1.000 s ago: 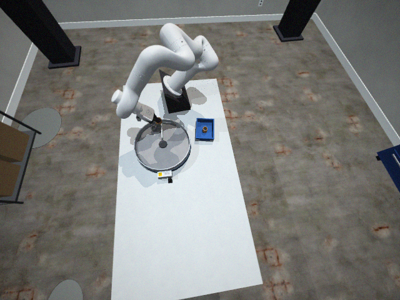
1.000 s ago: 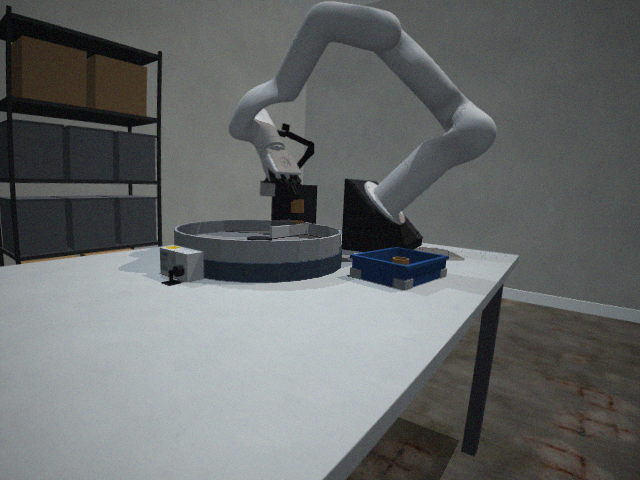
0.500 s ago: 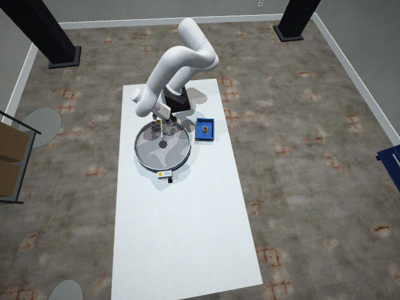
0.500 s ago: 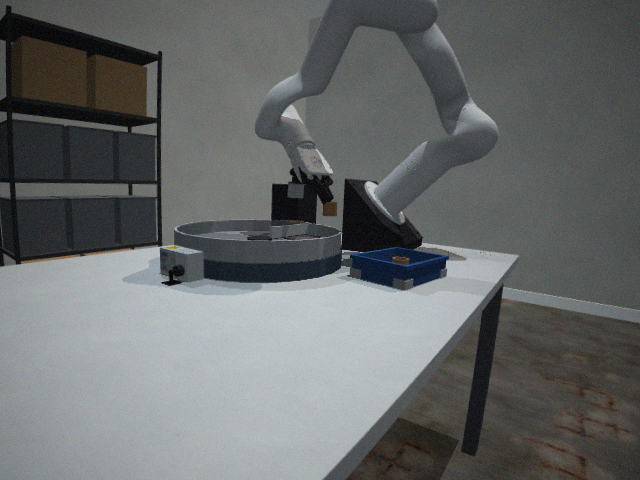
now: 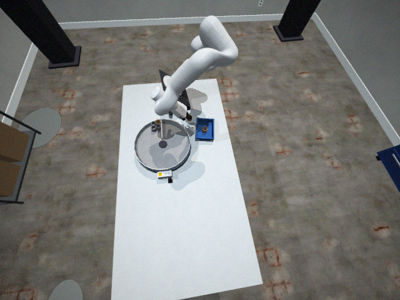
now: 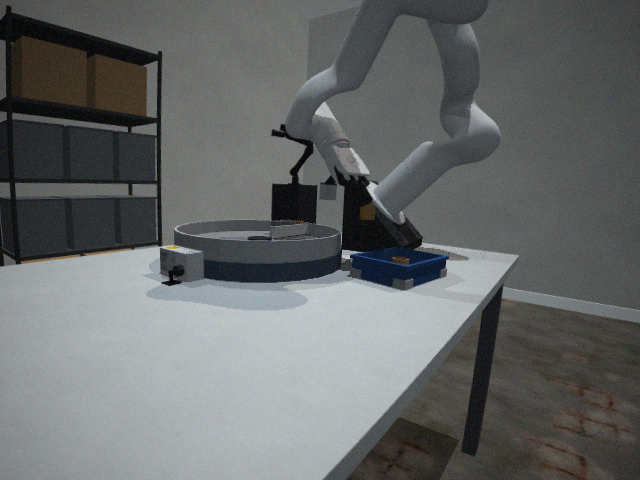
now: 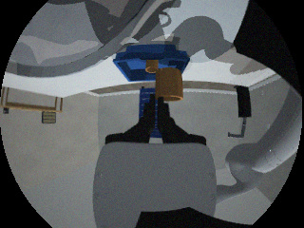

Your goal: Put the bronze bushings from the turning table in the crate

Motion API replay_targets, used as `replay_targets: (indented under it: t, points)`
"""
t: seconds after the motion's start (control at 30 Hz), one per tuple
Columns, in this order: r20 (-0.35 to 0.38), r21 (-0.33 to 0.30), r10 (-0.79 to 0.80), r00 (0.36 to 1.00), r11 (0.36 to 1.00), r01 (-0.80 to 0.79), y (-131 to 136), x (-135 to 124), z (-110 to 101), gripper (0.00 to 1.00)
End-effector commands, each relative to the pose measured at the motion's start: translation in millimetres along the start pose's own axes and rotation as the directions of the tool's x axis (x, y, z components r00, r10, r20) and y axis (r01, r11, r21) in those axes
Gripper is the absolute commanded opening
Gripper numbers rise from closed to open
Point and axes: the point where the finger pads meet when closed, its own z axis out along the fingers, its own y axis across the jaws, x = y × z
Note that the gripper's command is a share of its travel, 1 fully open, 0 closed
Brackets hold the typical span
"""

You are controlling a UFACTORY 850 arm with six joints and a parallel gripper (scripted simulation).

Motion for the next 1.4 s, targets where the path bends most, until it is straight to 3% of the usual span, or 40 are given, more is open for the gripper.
replay_targets:
  t: [0.0,0.27,0.53,1.37]
  points:
    - [-0.003,0.004,-0.001,1.000,1.000,0.001,4.8,-32.1,26.1,0.00]
    - [-0.003,0.004,-0.001,1.000,1.000,0.001,16.2,-77.5,64.5,0.00]
    - [-0.003,0.004,-0.001,1.000,1.000,0.001,20.3,-94.2,78.5,0.00]
    - [-0.003,0.004,-0.001,1.000,1.000,0.001,21.3,-91.1,90.0,0.00]
